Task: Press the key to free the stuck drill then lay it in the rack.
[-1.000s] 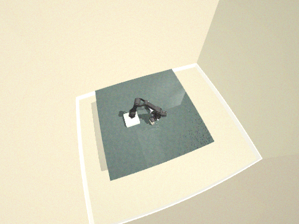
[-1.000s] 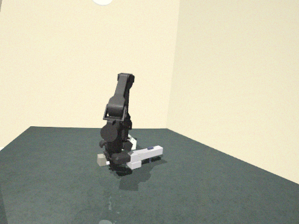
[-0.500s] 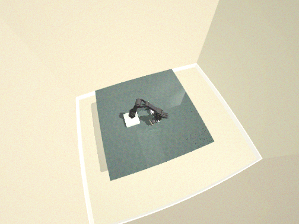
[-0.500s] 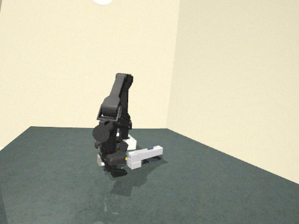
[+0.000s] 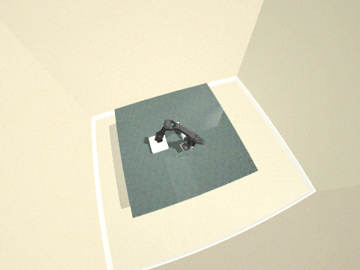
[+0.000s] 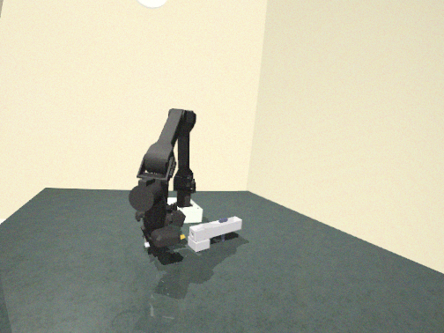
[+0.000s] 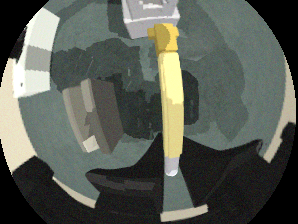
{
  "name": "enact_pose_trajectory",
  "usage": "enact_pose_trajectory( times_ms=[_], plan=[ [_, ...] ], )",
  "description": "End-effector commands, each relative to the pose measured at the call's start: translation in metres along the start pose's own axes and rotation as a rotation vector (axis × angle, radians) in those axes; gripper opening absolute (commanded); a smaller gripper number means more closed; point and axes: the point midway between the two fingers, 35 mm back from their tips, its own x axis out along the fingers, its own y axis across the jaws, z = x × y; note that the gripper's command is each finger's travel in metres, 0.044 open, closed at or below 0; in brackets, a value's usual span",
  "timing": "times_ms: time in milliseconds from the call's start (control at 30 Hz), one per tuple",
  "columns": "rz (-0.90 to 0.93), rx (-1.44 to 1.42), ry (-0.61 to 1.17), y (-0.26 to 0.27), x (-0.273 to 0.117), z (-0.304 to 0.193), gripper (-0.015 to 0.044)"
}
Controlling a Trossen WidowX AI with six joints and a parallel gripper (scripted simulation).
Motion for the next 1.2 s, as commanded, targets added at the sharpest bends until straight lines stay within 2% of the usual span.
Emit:
enact_pose_trajectory(
  times_ms=[0,1167],
  plan=[
    [-0.003,-0.006,0.003,0.0,-0.003,0.0,0.0],
    [-0.003,-0.006,0.003,0.003,-0.019,0.004,0.0]
  ],
)
